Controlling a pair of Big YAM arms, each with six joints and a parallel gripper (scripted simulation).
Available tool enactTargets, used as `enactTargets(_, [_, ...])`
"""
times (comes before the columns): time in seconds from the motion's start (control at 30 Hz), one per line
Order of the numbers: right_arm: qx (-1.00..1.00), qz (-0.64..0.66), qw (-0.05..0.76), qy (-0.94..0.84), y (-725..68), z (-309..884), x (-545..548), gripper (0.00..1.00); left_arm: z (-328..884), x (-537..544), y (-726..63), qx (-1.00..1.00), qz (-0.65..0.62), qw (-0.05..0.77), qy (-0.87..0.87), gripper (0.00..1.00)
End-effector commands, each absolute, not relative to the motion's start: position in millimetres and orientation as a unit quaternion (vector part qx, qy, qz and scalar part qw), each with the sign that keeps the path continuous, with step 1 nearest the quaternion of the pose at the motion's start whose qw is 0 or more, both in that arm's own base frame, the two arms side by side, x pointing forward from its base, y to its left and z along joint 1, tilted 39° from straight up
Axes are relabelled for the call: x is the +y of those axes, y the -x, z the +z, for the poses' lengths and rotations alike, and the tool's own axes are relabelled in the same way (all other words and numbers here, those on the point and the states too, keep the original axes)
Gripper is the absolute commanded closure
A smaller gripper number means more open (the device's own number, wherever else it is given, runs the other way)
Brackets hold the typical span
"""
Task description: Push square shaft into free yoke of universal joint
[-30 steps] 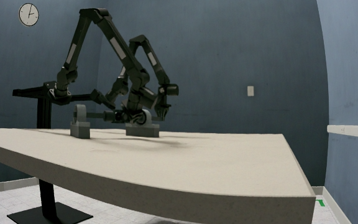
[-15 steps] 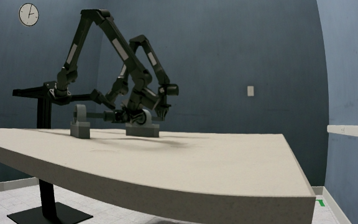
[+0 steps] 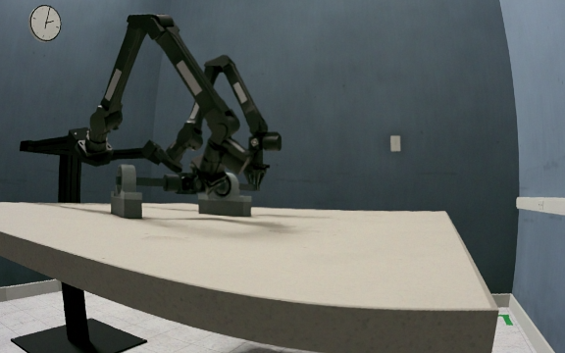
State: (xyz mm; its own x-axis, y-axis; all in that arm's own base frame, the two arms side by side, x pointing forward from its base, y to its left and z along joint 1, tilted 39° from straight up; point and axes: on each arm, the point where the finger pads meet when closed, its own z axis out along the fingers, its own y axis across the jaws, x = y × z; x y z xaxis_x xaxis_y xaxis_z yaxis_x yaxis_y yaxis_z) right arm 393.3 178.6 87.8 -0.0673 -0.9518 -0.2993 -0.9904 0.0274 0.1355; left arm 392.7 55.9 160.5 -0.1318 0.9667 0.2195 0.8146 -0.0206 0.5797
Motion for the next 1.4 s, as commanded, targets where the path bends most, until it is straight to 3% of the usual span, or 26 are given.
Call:
enactTargets(0.0, [0.693,0.156,0.080,0.700,-389.9,114.4,186.2,0.44,160.0,39.9,-401.5,0.683,0.299,0.140,-0.651,0.82])
enactTargets(1.37, [0.699,0.165,0.077,0.691,-388.1,103.4,185.2,0.44,159.7,2.7,-410.4,0.683,0.303,0.146,-0.649,0.82])
